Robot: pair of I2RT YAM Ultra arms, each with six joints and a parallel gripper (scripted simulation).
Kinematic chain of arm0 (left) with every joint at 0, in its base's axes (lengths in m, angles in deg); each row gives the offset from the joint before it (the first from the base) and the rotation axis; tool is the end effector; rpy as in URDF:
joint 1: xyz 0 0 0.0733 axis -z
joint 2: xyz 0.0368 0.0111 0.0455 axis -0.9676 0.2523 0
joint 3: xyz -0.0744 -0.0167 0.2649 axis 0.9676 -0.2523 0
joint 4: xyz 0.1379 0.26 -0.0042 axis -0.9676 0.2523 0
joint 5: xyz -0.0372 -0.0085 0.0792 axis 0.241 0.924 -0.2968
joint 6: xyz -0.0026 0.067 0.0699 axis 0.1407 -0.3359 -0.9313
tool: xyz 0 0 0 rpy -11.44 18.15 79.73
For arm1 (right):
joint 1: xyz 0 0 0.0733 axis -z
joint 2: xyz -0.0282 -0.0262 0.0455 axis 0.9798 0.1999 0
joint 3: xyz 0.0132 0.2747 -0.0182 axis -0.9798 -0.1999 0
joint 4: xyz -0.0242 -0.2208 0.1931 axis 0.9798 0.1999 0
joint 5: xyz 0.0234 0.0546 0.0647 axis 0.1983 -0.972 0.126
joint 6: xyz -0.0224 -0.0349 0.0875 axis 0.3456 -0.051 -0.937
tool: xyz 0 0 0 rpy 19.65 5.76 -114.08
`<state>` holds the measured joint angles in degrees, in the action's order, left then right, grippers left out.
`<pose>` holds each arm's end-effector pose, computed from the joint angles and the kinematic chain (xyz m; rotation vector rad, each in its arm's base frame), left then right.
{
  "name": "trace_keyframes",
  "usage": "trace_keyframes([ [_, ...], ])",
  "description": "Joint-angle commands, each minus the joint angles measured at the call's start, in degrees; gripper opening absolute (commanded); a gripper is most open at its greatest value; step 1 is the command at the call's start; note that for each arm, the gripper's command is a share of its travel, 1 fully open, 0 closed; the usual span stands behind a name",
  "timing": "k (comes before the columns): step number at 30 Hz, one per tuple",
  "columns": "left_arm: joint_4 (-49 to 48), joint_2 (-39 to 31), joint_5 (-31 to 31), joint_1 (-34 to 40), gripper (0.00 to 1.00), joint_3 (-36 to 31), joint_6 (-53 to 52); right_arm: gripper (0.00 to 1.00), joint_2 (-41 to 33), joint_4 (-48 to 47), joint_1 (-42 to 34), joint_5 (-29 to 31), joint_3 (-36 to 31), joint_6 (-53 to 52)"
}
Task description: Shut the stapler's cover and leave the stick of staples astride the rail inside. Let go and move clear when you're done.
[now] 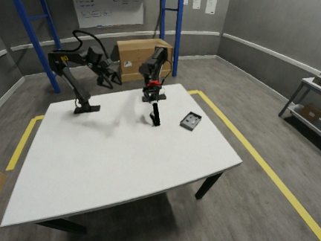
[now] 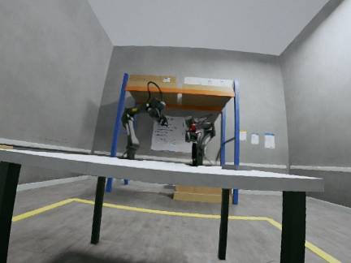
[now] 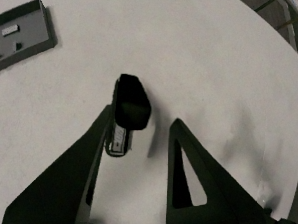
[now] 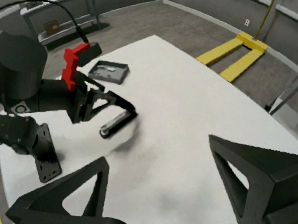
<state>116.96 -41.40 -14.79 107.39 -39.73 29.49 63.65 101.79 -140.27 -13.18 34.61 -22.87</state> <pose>0.2037 -0.0782 0.1980 -0.1072 2.2112 0.0103 0.1469 0.2564 0.3282 -1.3024 1.7426 0.3591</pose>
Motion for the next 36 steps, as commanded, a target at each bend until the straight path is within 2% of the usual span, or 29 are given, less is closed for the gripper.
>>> trace_keyframes([
  [1,7.90,3.29,3.97,-2.85,0.50,6.77,-1.45,1.00,-5.19,5.22,-2.57,-0.42,1.26,0.67],
  [9,26.69,20.62,15.42,-12.41,0.50,26.79,-4.31,1.00,-12.64,11.61,-8.80,0.33,2.52,-0.03],
  [11,26.69,20.62,15.42,-12.41,0.50,26.79,-4.31,1.00,-12.64,11.61,-8.80,0.33,2.52,-0.03],
  [19,42.34,36.55,25.15,-20.40,0.50,44.00,-7.41,1.00,-13.95,12.17,-10.41,0.84,2.91,-0.36],
  [22,47.19,41.17,26.99,-22.03,0.50,48.83,-7.93,1.00,-13.98,12.20,-10.46,0.87,2.92,-0.38],
  [26,52.36,46.25,28.07,-22.11,0.50,53.53,-7.76,1.00,-14.00,11.88,-10.47,0.88,2.93,-0.39],
  [36,53.38,49.06,27.93,-21.10,0.50,56.01,-7.93,1.00,-13.43,11.52,-10.20,0.48,2.35,-0.06],
])
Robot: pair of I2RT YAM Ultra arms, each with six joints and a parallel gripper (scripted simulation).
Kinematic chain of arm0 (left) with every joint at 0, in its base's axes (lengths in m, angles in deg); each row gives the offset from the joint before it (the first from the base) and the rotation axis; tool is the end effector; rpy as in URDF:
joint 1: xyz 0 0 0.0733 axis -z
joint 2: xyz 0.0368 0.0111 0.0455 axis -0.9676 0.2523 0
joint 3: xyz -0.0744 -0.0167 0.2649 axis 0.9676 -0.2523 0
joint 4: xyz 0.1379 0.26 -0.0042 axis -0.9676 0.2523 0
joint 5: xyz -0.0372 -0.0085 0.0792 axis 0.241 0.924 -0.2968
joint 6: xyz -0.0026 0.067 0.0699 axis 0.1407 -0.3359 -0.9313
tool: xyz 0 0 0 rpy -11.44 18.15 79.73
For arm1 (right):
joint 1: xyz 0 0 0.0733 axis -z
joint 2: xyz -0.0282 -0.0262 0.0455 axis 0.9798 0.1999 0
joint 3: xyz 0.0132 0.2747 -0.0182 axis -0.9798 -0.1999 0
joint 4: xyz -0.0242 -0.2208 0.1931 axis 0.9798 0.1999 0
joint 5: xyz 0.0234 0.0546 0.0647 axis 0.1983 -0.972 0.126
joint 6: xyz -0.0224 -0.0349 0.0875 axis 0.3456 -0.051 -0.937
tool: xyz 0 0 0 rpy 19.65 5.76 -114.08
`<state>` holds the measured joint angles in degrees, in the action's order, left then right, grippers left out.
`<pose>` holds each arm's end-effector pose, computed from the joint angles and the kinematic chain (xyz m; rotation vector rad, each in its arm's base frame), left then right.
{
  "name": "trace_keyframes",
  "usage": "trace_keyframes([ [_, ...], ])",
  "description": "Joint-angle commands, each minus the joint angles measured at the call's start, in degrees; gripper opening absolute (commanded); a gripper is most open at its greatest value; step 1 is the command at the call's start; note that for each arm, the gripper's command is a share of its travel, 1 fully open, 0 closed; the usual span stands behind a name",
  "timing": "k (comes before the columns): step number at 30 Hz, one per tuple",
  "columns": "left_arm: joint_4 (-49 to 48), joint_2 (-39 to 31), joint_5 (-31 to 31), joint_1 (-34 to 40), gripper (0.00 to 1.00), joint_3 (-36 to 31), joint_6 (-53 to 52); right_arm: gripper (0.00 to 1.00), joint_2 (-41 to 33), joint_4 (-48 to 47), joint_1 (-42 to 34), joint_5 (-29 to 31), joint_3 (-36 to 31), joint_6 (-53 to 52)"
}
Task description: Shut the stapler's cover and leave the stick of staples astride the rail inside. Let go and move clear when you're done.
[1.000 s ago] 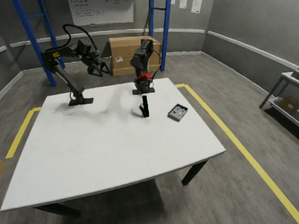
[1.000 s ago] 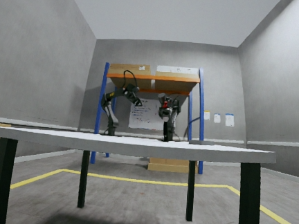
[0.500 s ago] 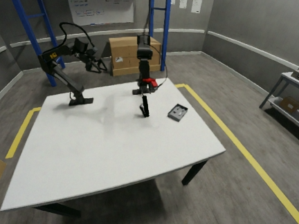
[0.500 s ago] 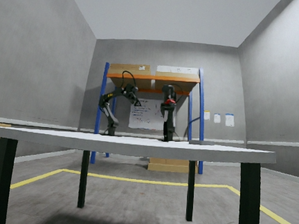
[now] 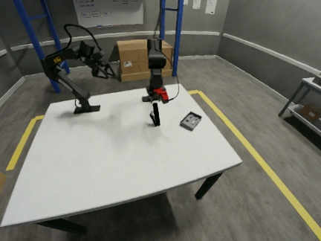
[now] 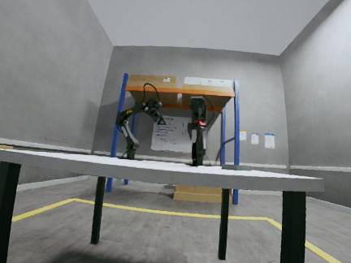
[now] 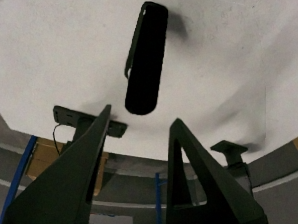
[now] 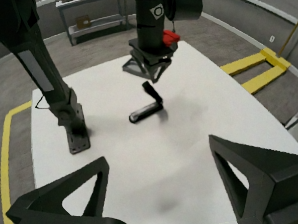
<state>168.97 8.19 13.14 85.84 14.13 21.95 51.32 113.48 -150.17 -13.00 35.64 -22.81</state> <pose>0.3024 -0.0554 0.2531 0.1986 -3.1287 0.0080 0.0800 0.2146 0.3606 -1.4359 1.6145 0.4667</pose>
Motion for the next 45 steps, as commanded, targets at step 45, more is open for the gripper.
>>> trace_keyframes([
  [45,-11.87,-1.13,-0.77,0.63,0.50,-12.37,-0.24,1.00,-1.10,-0.17,-0.30,0.31,1.33,-0.13],
])
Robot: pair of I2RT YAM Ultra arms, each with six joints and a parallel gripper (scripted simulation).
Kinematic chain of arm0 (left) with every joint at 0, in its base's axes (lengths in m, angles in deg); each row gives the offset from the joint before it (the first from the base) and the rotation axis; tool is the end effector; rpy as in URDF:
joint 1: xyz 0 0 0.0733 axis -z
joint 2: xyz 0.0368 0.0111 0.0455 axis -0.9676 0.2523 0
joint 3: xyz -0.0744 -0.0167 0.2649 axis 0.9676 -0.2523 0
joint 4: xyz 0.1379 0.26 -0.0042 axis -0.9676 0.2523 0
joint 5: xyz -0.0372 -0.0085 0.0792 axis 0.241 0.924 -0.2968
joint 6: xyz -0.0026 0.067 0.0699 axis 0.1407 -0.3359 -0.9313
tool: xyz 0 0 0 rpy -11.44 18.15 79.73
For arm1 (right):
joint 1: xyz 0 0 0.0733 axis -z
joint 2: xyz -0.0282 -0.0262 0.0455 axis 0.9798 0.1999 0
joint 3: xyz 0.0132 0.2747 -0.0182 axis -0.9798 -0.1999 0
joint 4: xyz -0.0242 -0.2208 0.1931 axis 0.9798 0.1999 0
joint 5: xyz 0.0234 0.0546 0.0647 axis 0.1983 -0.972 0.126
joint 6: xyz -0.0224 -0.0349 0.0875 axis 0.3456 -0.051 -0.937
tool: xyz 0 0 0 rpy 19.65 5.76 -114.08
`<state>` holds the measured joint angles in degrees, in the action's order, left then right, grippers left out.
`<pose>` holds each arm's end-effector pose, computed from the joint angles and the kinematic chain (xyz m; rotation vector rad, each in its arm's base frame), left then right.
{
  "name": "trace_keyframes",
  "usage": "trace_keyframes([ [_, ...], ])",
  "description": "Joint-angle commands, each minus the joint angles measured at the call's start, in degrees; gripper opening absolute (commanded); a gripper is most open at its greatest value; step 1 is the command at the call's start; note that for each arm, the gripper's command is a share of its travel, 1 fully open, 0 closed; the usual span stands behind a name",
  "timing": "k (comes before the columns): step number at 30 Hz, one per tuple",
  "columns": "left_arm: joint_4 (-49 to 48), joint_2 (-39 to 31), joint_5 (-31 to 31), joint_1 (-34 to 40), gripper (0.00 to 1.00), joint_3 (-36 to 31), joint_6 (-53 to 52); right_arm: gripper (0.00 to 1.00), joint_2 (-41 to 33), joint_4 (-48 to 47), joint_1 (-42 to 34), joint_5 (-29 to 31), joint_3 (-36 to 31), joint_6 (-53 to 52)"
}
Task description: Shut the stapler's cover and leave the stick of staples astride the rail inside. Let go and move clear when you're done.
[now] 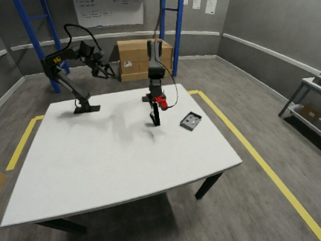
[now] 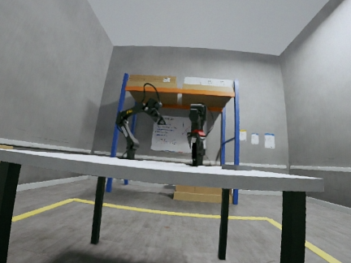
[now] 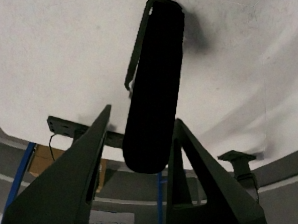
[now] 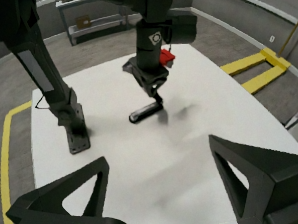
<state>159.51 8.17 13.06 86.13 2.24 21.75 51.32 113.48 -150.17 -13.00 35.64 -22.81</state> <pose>0.2947 -0.0554 0.1940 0.1830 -3.0892 -0.0101 0.0800 0.2146 0.3606 -1.4359 1.6145 0.4667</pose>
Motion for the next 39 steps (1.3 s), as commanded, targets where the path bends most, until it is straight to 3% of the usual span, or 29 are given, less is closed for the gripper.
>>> trace_keyframes([
  [1,-2.75,-1.07,-0.68,0.35,0.50,-0.79,-0.05,1.00,-1.10,-0.17,-0.30,0.31,1.33,-0.13],
  [12,-3.71,-1.05,-0.69,0.36,0.50,-1.03,-0.04,1.00,-1.10,-0.17,-0.30,0.31,1.33,-0.13],
  [13,-3.71,-1.05,-0.69,0.36,0.42,-1.04,-0.04,1.00,-1.10,-0.17,-0.30,0.31,1.33,-0.13],
  [17,-3.72,-1.04,-0.69,0.35,0.42,-1.04,-0.04,1.00,-1.10,-0.17,-0.30,0.31,1.33,-0.13],
  [29,-3.72,-1.77,-0.69,0.36,0.24,-1.74,-0.05,1.00,-1.10,-0.17,-0.30,0.31,1.33,-0.13],
  [30,-3.72,-1.98,-0.69,0.37,0.13,-2.12,-0.05,1.00,-1.10,-0.17,-0.30,0.31,1.33,-0.13],
  [32,-3.72,-1.98,-0.69,0.37,0.13,-2.12,-0.05,1.00,-1.10,-0.17,-0.30,0.31,1.33,-0.13],
  [33,-3.73,-2.01,-0.69,0.38,0.02,-1.64,-0.04,1.00,-1.10,-0.17,-0.30,0.31,1.33,-0.13],
  [39,-6.58,-4.84,-1.40,1.17,0.00,-5.45,1.08,1.00,-1.10,-0.17,-0.30,0.31,1.33,-0.13],
])
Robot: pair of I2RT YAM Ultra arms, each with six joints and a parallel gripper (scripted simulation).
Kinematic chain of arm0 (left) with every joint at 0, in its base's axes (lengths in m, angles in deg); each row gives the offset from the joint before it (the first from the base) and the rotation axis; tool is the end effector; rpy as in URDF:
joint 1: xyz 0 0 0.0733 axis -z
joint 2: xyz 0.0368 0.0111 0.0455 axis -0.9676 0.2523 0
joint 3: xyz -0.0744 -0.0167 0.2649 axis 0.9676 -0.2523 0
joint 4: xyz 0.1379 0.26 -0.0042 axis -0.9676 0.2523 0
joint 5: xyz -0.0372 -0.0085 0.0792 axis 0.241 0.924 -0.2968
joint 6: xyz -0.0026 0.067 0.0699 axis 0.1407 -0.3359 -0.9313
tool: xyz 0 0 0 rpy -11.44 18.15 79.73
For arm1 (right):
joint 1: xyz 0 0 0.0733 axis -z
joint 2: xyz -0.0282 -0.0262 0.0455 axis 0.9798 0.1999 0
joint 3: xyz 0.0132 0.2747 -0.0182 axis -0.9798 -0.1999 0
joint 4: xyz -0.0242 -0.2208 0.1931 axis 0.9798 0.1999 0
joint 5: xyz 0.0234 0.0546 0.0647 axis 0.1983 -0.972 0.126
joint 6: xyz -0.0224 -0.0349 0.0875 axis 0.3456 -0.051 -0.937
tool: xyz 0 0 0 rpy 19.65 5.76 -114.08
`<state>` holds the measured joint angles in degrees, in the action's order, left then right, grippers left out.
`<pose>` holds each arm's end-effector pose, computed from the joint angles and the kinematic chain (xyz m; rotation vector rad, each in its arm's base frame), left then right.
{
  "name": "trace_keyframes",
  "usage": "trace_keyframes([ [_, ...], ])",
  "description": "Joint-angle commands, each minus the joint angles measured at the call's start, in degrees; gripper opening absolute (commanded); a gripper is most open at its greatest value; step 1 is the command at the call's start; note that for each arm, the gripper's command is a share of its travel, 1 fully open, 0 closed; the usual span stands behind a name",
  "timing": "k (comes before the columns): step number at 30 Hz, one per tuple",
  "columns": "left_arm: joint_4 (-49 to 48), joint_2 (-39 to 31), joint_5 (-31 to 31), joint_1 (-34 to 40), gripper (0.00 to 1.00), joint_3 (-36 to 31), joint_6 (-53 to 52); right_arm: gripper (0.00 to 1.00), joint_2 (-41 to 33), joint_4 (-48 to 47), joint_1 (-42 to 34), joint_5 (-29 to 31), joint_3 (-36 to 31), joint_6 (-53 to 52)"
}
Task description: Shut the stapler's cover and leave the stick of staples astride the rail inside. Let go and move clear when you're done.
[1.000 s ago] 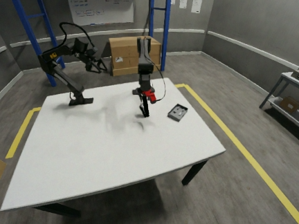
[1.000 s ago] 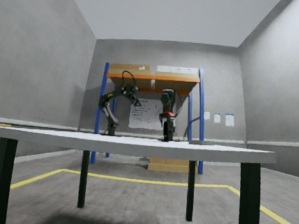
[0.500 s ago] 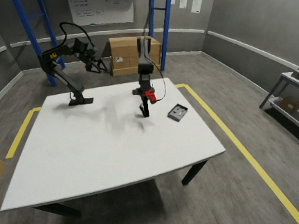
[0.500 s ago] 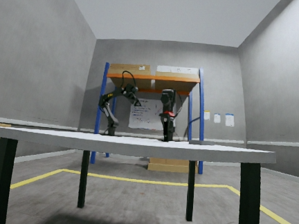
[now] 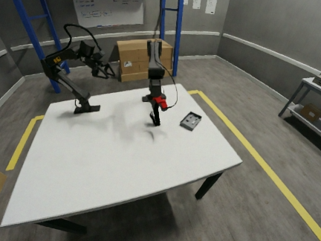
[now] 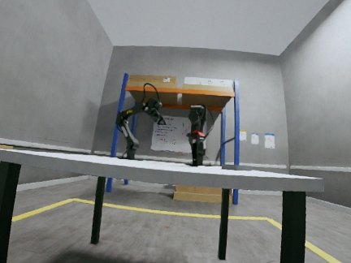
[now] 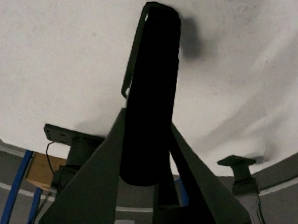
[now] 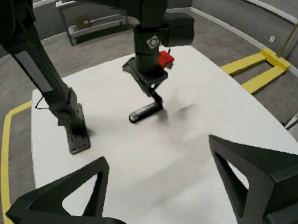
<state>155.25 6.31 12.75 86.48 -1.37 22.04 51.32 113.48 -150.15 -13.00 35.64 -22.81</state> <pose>0.2916 -0.0562 0.1851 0.1838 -3.1330 -0.0017 0.0800 0.2146 0.3606 -1.4355 1.6147 0.4665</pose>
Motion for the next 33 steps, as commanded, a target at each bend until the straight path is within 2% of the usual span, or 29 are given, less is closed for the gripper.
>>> trace_keyframes([
  [1,-3.15,-3.82,-1.32,1.04,0.00,-2.81,1.01,1.00,-1.10,-0.17,-0.32,0.31,1.33,-0.13],
  [33,-25.86,-26.35,-11.08,9.84,0.00,-29.05,7.99,1.00,-1.10,-0.17,-0.32,0.31,1.33,-0.13],
])
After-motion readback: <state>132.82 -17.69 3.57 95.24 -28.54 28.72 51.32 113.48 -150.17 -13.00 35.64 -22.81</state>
